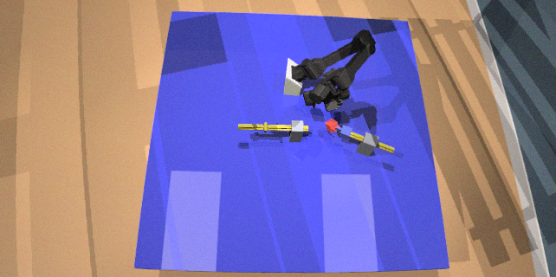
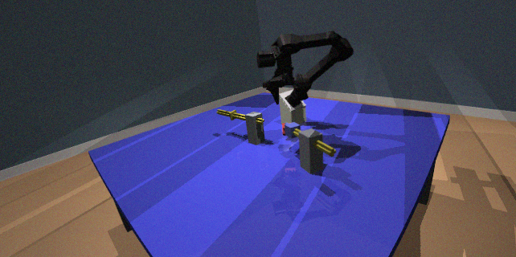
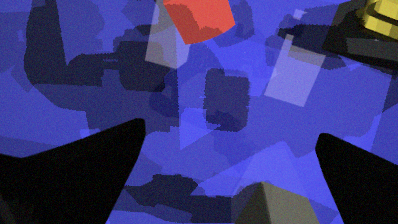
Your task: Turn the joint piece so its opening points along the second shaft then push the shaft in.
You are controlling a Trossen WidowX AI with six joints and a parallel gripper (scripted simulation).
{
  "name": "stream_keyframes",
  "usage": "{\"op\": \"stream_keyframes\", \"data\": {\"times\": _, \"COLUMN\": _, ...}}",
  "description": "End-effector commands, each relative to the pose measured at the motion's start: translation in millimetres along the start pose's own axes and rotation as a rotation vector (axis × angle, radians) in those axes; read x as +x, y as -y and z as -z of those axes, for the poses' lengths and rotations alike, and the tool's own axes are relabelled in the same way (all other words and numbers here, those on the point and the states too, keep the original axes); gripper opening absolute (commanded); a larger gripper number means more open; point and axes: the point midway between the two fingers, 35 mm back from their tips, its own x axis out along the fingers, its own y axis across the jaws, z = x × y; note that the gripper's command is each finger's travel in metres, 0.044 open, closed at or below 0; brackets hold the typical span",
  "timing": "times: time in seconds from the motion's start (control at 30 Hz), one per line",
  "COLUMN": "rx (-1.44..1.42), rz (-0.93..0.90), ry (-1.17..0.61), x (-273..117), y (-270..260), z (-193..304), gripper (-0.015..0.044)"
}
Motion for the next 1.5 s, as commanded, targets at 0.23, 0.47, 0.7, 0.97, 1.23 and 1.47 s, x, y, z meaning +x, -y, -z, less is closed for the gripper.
{"op": "stream_keyframes", "data": {"times": 0.23, "rx": -0.260, "rz": -0.030, "ry": 0.105, "x": 8.3, "y": 2.9, "z": 4.1, "gripper": 0.0440}}
{"op": "stream_keyframes", "data": {"times": 0.47, "rx": -0.421, "rz": -0.031, "ry": 0.174, "x": 12.9, "y": 4.5, "z": 6.3, "gripper": 0.0440}}
{"op": "stream_keyframes", "data": {"times": 0.7, "rx": -0.424, "rz": -0.024, "ry": 0.170, "x": 21.9, "y": 6.6, "z": 6.6, "gripper": 0.0440}}
{"op": "stream_keyframes", "data": {"times": 0.97, "rx": -0.423, "rz": -0.013, "ry": 0.164, "x": 49.2, "y": 10.5, "z": 7.8, "gripper": 0.0440}}
{"op": "stream_keyframes", "data": {"times": 1.23, "rx": -0.425, "rz": -0.018, "ry": 0.170, "x": 74.7, "y": 10.3, "z": 10.1, "gripper": 0.0440}}
{"op": "stream_keyframes", "data": {"times": 1.47, "rx": -0.426, "rz": -0.033, "ry": 0.178, "x": 91.0, "y": 7.6, "z": 12.7, "gripper": 0.0440}}
